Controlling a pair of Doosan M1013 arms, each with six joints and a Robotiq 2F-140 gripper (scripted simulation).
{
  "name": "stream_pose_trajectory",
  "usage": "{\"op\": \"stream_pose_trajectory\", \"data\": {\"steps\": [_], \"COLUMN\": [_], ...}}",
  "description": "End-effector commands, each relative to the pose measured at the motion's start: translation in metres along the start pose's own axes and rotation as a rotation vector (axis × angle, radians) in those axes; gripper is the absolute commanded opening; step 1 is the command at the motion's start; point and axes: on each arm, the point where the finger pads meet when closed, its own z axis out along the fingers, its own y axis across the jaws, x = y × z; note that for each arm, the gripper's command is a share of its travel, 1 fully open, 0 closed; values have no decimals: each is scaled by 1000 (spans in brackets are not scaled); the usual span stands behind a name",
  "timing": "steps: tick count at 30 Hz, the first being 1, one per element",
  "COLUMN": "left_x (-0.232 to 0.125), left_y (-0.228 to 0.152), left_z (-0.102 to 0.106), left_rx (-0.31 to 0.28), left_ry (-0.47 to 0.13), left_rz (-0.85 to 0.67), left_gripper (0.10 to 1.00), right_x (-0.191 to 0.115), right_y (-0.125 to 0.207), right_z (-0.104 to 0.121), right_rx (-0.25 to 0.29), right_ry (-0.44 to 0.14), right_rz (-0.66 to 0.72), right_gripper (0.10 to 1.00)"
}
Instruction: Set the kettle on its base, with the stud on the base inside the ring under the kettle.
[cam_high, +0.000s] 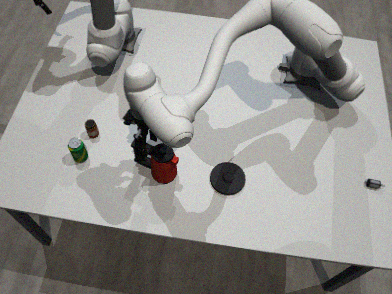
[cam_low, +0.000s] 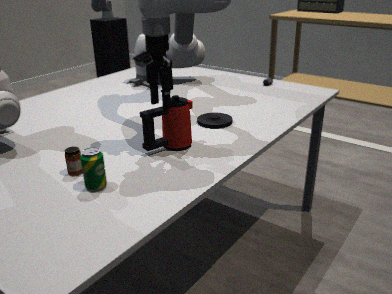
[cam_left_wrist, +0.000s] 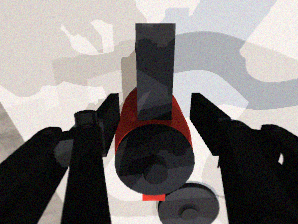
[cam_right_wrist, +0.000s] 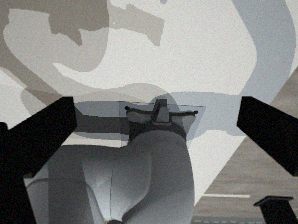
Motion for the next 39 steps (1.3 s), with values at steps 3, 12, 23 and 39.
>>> {"op": "stream_pose_trajectory", "data": {"steps": [3,12,23,39], "left_x": [0,0,0,0], "left_y": [0,0,0,0], "left_z": [-2,1,19,46], "left_rx": [2,2,2,2], "left_ry": [1,1,1,1], "left_rz": [0,0,0,0], "left_gripper": [522,522,522,522], "right_x": [0,0,0,0], "right_y": [0,0,0,0], "right_z": [-1,-1,-1,-1], "right_rx": [1,1,1,1], "right_ry": [1,1,1,1], "right_rz": [0,0,0,0], "right_gripper": [1000,1000,1000,1000]}}
